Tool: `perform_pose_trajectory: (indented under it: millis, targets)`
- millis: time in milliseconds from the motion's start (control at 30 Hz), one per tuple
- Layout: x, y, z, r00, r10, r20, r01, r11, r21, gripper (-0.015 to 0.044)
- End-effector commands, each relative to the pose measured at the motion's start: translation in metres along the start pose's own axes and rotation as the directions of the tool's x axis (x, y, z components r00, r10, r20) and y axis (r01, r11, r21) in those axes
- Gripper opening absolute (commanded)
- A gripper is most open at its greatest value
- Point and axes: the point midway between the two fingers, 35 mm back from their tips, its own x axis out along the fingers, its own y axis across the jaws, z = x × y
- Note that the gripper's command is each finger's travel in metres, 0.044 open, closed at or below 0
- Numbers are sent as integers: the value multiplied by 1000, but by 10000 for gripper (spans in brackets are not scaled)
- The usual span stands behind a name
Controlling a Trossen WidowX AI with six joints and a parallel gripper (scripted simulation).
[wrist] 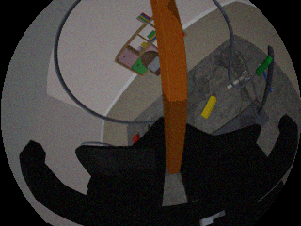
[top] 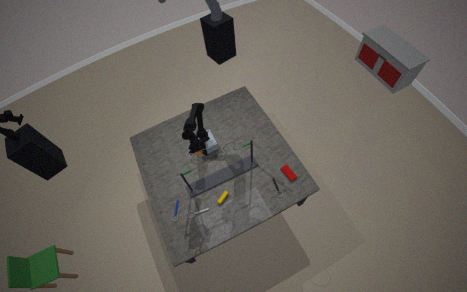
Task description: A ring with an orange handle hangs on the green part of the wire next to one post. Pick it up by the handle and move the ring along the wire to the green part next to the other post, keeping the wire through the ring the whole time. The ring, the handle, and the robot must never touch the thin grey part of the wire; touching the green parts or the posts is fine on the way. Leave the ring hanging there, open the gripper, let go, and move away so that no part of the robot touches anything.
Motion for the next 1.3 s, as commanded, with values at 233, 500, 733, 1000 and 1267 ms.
perform_pose_trajectory:
  millis: [233, 500, 733, 1000, 1267]
  targets:
    - [-1, -2, 1, 998, -60, 24, 63, 990, -125, -150]
    - [-1, -6, 1, 993, -105, 44, 112, 972, -208, -150]
    - [-1, -9, 2, 988, -143, 65, 155, 948, -279, -150]
    - [-1, -12, 3, 979, -183, 92, 204, 912, -356, -150]
    - [-1, -15, 5, 968, -220, 122, 251, 867, -430, -150]
